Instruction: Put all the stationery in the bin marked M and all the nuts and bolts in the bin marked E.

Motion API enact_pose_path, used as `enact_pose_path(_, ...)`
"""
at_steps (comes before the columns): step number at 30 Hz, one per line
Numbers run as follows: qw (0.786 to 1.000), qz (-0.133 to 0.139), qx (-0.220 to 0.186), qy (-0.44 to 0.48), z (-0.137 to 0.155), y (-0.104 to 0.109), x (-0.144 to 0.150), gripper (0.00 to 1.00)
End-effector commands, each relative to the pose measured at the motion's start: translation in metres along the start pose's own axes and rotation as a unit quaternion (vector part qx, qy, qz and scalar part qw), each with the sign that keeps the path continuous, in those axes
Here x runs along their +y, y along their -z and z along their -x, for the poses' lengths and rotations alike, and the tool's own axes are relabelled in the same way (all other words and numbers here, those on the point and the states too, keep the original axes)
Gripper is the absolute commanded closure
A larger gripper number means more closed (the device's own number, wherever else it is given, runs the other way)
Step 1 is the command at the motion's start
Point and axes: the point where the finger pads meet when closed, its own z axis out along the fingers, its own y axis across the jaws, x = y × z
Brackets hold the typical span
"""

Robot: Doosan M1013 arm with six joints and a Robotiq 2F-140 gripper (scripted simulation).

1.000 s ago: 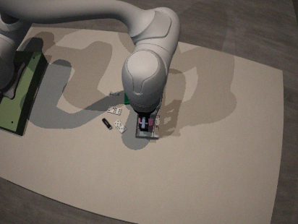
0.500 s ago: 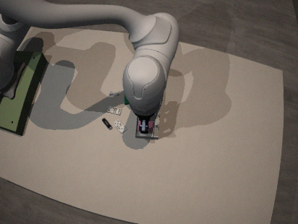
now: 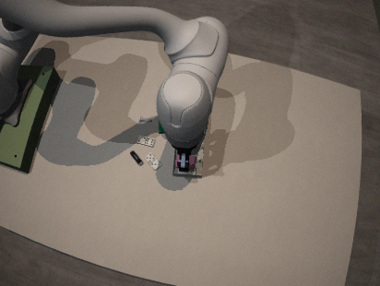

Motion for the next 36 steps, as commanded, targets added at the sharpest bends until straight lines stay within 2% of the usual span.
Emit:
enact_pose_path(1,1.000,0.000,0.000,0.000,0.000,0.000,0.000,0.72)
enact_pose_path(13,1.000,0.000,0.000,0.000,0.000,0.000,0.000,0.72)
enact_pose_path(36,1.000,0.000,0.000,0.000,0.000,0.025,0.000,0.72)
